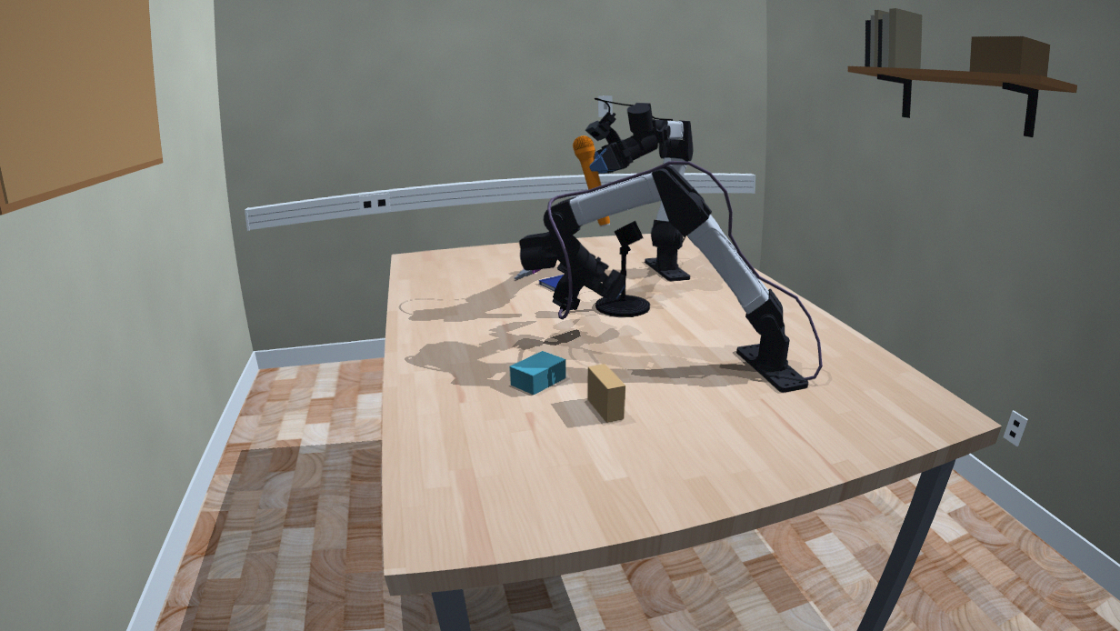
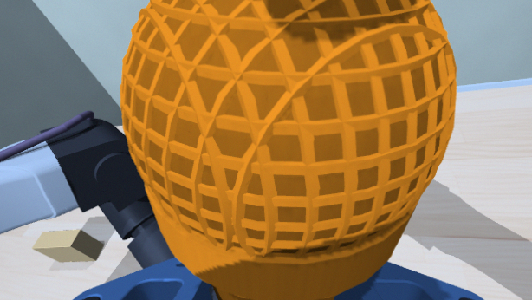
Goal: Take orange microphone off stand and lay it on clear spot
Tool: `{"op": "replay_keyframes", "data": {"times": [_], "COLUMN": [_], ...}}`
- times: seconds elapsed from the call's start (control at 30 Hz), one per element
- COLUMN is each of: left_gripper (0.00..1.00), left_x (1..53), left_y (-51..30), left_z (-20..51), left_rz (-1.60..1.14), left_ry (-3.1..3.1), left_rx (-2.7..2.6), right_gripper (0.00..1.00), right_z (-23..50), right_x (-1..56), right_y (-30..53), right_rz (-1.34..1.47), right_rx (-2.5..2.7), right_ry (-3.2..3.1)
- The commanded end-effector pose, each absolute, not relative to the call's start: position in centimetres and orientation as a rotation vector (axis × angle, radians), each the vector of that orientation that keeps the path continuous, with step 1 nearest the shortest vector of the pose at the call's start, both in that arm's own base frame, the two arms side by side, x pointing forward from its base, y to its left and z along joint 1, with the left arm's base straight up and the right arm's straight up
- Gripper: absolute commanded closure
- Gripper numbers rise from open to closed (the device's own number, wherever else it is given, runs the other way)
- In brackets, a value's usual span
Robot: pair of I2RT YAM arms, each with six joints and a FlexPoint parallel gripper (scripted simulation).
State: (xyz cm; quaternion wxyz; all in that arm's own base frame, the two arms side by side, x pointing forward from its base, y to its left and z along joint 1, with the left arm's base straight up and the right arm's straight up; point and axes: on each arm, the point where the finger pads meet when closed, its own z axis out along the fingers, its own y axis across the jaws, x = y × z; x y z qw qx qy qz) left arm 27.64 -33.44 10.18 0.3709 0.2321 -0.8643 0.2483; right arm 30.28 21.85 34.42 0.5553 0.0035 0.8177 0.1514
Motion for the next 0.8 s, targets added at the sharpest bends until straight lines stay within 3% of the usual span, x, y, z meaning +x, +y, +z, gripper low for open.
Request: {"op": "replay_keyframes", "data": {"times": [0.0,0.2,0.37,0.77], "left_gripper": [0.02,0.02,0.02,0.02], "left_x": [28.7,32.6,31.9,38.0], "left_y": [-32.9,-30.3,-30.2,-24.2], "left_z": [12.7,14.1,14.4,18.7], "left_rz": [0.785,0.981,0.967,1.204], "left_ry": [-2.335,-2.622,-2.583,-3.084], "left_rx": [0.518,0.366,0.396,0.182], "right_gripper": [1.00,1.00,1.00,1.00], "right_z": [36.5,35.6,35.7,31.8], "right_x": [30.9,31.5,31.7,33.3], "right_y": [22.3,23.5,23.7,26.3], "right_rz": [0.325,0.271,0.257,0.052], "right_rx": [-0.052,-0.123,-0.139,-0.409], "right_ry": [1.899,1.929,1.925,2.016]}}
